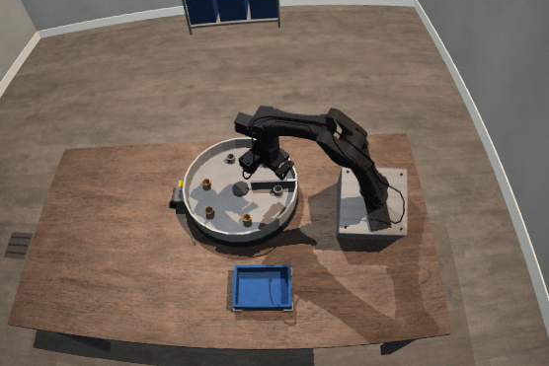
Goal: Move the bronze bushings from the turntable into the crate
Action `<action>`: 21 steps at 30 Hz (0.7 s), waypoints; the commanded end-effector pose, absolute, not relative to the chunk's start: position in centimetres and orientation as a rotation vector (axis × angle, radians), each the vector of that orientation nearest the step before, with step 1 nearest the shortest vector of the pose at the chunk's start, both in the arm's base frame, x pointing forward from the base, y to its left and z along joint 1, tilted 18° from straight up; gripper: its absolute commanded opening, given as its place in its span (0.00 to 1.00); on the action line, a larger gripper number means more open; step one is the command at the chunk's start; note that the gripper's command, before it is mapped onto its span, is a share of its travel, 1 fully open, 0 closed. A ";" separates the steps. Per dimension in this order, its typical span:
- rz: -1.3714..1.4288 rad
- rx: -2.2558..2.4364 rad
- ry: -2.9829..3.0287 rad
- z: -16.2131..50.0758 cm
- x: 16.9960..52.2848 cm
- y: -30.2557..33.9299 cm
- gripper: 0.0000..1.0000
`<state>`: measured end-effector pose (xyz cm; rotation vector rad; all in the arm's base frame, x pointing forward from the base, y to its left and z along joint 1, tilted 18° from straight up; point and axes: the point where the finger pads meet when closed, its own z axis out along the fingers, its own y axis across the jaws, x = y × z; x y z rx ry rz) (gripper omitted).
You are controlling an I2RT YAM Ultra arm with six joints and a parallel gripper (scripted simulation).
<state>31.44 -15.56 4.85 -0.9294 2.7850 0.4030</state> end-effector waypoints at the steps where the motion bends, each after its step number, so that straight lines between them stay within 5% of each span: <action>1: 0.369 -0.941 2.790 4.8 31.7 -16.4 1.00; 11: 0.378 -0.935 2.785 4.9 31.7 -16.3 1.00; 12: 0.378 -0.935 2.785 4.9 31.7 -16.3 0.11; 21: 0.378 -0.935 2.785 4.9 31.7 -16.3 0.11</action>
